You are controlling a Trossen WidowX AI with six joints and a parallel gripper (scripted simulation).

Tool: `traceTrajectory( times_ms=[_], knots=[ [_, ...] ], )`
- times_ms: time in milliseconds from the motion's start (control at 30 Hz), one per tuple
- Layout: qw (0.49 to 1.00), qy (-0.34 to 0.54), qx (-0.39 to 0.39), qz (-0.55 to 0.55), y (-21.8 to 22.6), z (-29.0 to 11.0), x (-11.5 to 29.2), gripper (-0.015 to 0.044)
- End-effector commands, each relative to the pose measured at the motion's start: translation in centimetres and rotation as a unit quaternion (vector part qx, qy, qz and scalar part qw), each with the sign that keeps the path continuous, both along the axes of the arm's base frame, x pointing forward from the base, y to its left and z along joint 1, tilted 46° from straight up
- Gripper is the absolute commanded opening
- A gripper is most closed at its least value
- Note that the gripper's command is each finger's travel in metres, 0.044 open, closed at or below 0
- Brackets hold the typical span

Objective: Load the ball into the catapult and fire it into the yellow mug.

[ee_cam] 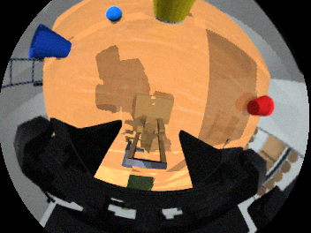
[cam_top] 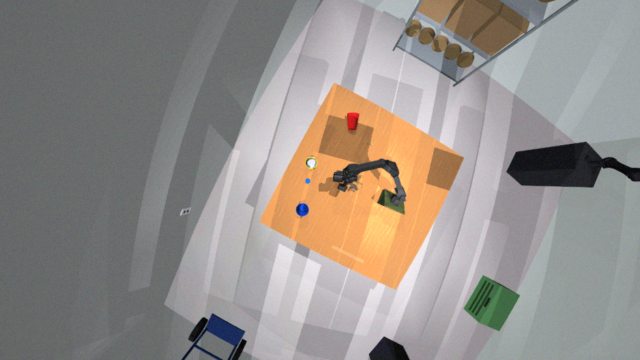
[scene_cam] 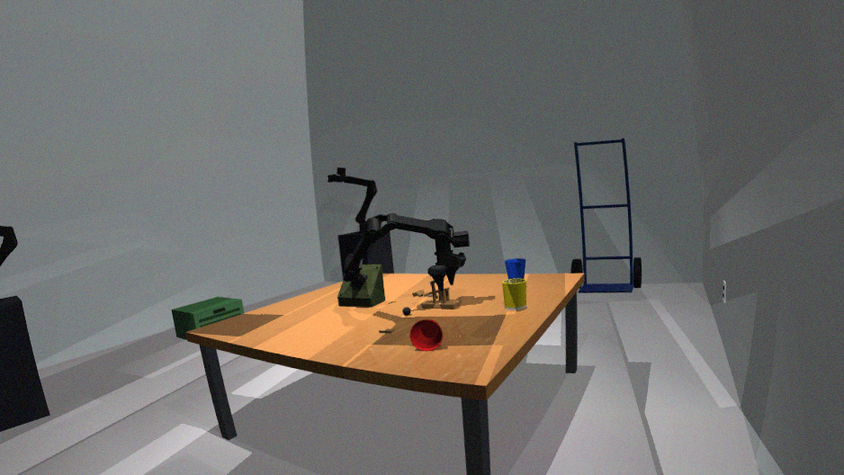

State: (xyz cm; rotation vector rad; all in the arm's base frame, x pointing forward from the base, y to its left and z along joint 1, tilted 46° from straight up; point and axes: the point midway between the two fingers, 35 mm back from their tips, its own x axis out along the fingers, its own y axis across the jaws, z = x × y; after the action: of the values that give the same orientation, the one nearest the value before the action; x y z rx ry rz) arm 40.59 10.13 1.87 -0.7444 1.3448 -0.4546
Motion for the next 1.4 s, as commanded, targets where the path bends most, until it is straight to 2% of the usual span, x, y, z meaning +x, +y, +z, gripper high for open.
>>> traceTrajectory(
  times_ms=[0, 800, 1167, 1367],
  knots=[
    [1.000, 0.002, -0.003, 0.002, -0.5, -0.4, 0.1, 0.0440],
    [1.000, 0.002, -0.004, 0.002, -3.2, -3.0, 0.7, 0.0440],
    [1.000, 0.000, -0.001, -0.002, -3.0, -2.8, 0.7, 0.0151],
    [1.000, 0.000, -0.001, -0.002, -3.0, -2.8, 0.7, 0.0111]
  ],
)
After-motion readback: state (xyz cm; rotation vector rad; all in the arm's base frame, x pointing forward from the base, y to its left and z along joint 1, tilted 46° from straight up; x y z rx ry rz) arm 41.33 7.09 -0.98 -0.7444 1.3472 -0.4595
